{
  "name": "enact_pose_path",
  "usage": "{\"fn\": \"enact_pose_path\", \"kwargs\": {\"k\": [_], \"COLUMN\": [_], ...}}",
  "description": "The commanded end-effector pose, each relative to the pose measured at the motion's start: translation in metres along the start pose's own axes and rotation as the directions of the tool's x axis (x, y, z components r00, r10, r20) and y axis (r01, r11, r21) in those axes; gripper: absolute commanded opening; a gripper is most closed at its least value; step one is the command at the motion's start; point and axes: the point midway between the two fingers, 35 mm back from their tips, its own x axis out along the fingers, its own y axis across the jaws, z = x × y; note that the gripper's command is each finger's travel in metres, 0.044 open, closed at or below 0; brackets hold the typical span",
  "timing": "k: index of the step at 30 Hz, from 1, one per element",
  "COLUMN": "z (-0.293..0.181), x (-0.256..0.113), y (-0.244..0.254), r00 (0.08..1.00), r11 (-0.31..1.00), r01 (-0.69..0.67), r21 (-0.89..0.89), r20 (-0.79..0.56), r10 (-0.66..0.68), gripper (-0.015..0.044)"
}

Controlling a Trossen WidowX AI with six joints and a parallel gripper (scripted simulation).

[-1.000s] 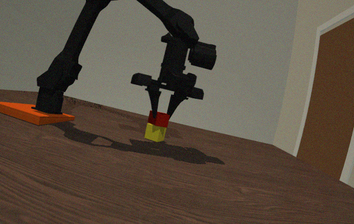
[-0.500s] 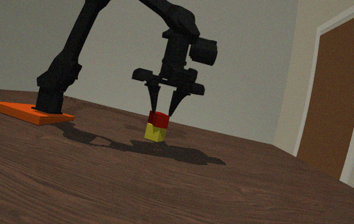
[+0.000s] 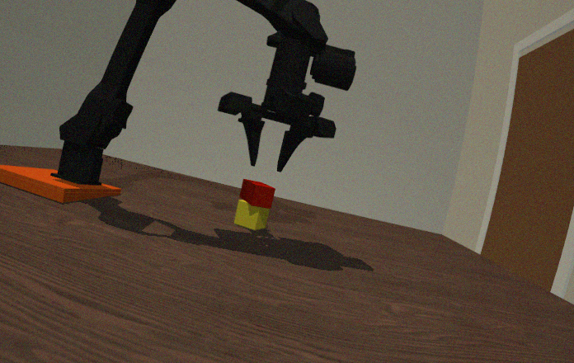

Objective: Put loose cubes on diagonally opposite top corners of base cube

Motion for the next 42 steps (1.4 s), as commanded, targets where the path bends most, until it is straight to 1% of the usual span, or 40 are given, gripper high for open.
{"fn": "enact_pose_path", "kwargs": {"k": [1, 13, 18, 20, 21, 27, 29, 42], "z": [0.000, 0.000, -0.002, -0.021, -0.035, -0.123, -0.142, -0.144], "x": [-0.007, -0.023, -0.024, -0.024, -0.024, -0.027, -0.028, -0.028], "y": [0.000, 0.000, 0.001, 0.005, 0.008, 0.009, 0.005, 0.005], "r00": [1.000, 1.000, 1.000, 1.000, 1.000, 1.000, 1.000, 1.000], "r11": [1.000, 1.000, 1.000, 1.000, 1.000, 1.000, 1.000, 1.000], "r01": [-0.002, -0.002, -0.001, -0.001, -0.001, -0.001, -0.001, -0.001], "r21": [-0.004, -0.004, 0.001, 0.001, 0.001, 0.001, 0.001, 0.001], "r20": [0.000, 0.000, 0.000, -0.001, -0.002, -0.009, -0.012, -0.012], "r10": [0.002, 0.002, 0.001, 0.001, 0.001, 0.001, 0.001, 0.001], "gripper": [0.0205, 0.0205, 0.0336, 0.0389, 0.0400, 0.0400, 0.0400, 0.0400]}}
